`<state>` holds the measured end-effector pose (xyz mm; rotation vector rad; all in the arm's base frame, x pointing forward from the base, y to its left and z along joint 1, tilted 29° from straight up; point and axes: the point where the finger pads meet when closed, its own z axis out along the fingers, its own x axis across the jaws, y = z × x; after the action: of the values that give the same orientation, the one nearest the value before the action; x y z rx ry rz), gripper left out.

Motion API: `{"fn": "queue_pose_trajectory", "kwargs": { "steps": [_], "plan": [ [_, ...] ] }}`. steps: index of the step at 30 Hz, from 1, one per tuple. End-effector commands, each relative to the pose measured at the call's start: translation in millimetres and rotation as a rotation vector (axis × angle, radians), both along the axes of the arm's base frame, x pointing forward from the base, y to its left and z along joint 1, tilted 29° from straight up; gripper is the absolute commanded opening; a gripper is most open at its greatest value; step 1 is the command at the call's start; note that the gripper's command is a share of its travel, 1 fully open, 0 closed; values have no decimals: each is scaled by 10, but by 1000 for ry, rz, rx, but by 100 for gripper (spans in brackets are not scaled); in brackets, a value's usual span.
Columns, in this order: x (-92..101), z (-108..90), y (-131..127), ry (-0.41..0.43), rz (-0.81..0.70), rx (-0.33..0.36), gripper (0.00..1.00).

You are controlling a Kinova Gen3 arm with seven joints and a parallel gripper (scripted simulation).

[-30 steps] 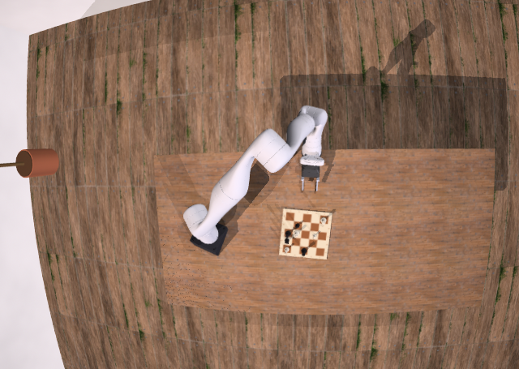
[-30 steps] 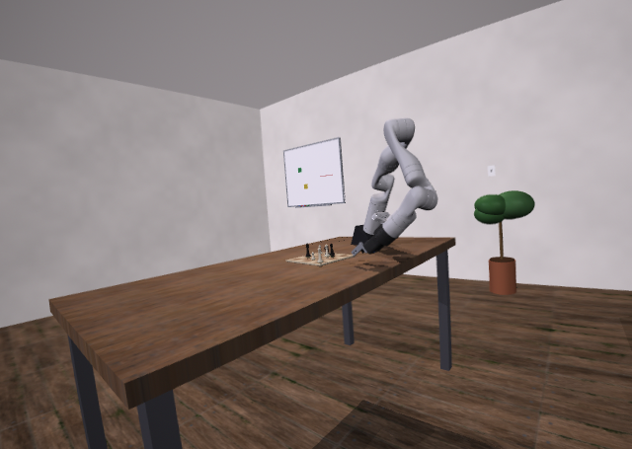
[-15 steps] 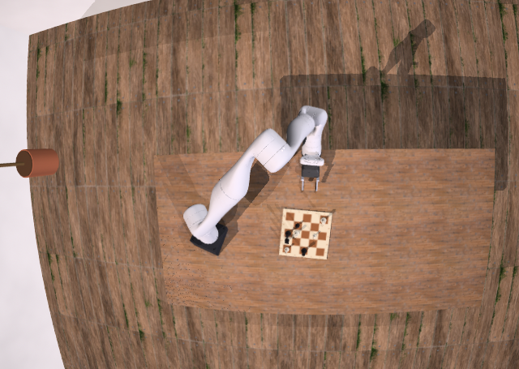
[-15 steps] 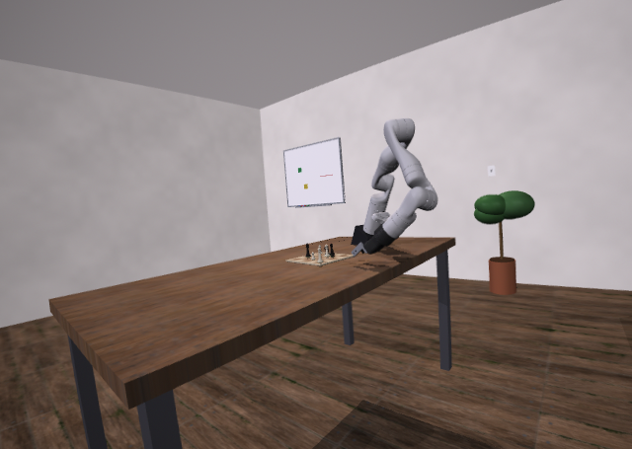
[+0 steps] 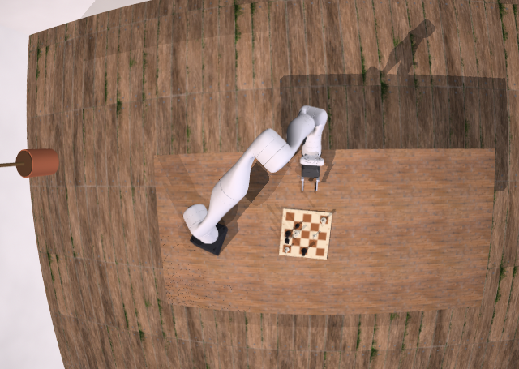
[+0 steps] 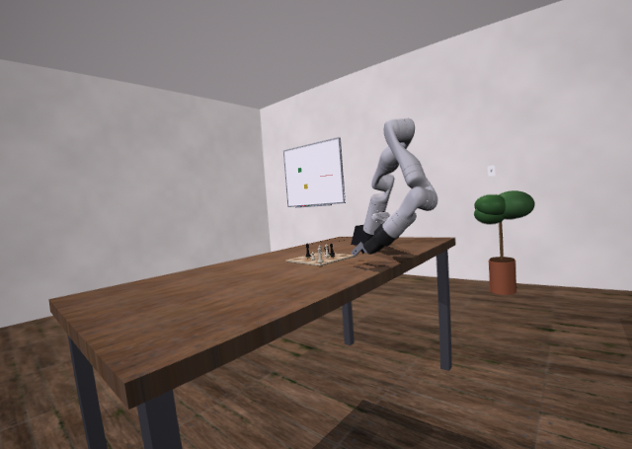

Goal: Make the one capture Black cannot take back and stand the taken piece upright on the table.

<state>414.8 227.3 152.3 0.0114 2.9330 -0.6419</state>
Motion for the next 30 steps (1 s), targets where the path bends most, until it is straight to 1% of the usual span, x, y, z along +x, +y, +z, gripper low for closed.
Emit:
{"fn": "queue_pose_trajectory", "kwargs": {
  "steps": [1,19,23,25,30],
  "plan": [
    [4,9,-2,-2,-1,1,100],
    [2,21,-8,-2,0,1,100],
    [-13,122,-62,-2,0,1,100],
    [-13,122,-62,-2,0,1,100],
    [-55,392,-205,-2,0,1,100]
  ]
}}
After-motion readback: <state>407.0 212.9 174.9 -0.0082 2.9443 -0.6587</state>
